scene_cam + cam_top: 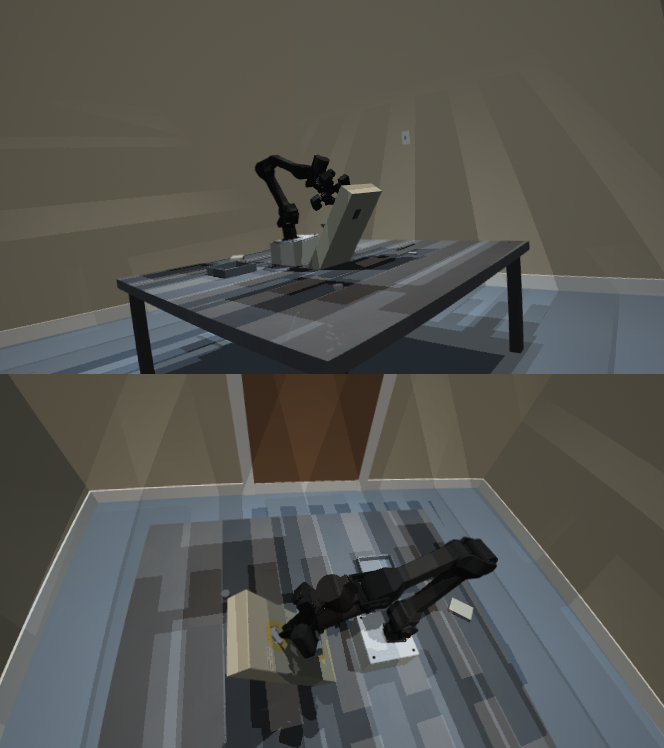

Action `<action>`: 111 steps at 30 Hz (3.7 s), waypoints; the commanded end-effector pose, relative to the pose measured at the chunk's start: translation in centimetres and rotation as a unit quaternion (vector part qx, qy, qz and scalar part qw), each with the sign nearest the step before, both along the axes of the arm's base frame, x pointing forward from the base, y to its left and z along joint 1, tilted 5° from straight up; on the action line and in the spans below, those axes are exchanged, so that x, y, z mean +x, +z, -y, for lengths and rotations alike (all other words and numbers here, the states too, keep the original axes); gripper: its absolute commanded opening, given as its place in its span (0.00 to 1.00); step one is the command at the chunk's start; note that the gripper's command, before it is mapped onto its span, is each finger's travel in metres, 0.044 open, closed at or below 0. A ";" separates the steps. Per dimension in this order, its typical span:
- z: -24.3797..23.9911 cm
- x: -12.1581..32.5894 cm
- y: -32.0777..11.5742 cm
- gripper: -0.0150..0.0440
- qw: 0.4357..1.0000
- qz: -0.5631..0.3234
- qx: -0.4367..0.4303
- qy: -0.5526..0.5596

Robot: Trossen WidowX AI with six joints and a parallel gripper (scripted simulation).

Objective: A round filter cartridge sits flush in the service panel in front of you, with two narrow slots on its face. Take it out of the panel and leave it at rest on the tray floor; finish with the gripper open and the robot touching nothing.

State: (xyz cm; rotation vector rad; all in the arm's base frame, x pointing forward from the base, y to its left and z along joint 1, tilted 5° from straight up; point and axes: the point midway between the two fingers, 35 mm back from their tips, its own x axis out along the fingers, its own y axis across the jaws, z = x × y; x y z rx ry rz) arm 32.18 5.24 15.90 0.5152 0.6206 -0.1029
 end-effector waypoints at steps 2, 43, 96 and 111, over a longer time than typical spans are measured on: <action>0.0 0.6 -0.9 0.44 1.000 -0.005 -0.002 0.003; -0.1 0.9 -1.2 0.44 1.000 -0.005 -0.002 0.003; -0.2 2.3 -2.3 0.44 1.000 -0.004 -0.002 0.003; -0.1 2.1 -2.0 0.25 1.000 -0.003 -0.002 0.001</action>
